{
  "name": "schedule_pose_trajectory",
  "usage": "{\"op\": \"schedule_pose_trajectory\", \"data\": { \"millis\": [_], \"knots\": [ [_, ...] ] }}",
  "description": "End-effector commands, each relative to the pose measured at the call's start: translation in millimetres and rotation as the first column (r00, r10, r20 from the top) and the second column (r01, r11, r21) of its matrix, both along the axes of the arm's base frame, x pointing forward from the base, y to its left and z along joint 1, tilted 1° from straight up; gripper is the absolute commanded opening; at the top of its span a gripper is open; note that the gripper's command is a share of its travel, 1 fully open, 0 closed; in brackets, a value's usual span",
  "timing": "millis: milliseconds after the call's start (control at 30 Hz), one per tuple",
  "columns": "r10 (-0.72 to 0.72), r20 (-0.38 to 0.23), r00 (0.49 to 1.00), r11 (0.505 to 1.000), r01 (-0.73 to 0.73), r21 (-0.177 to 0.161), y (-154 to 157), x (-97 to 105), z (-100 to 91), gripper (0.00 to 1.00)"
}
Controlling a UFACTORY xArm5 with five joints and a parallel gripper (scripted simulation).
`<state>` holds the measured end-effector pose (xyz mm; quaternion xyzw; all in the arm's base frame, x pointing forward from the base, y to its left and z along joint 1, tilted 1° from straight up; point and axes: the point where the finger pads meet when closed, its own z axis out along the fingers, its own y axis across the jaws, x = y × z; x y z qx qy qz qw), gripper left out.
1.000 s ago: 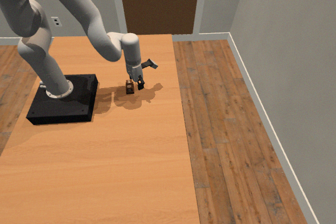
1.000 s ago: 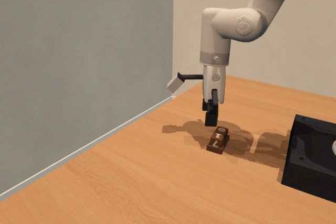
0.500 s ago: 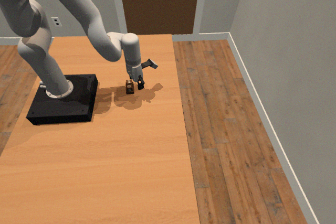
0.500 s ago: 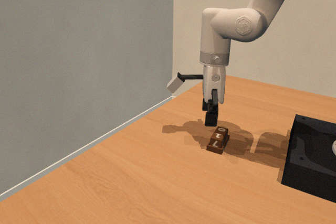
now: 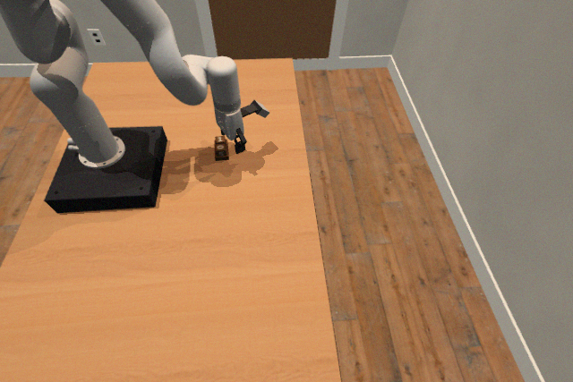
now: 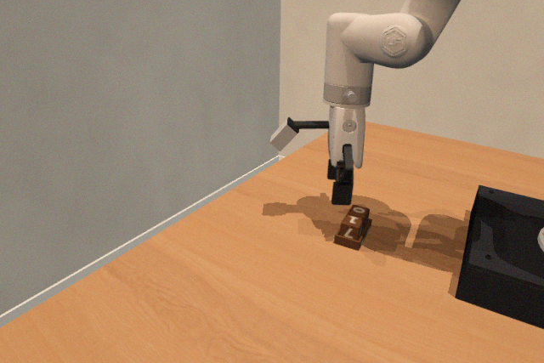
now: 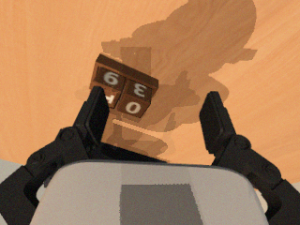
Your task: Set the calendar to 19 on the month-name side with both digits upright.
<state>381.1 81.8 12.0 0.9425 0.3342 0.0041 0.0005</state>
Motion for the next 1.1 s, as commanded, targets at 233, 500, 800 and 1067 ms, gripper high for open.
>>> {"op": "schedule_pose_trajectory", "data": {
  "millis": [233, 500, 800, 1067],
  "knots": [
    [0.0, 0.003, 1.0, 1.0, 0.0, 0.001, 0, 1, 1.0, 1.0],
    [0.0, 0.003, 1.0, 1.0, 0.0, 0.001, 0, 1, 1.0, 1.0],
    [0.0, 0.003, 1.0, 1.0, 0.0, 0.001, 0, 1, 13.7, 1.0],
    [0.0, 0.003, 1.0, 1.0, 0.0, 0.001, 1, 1, 48.5, 1.0]
  ]
}}
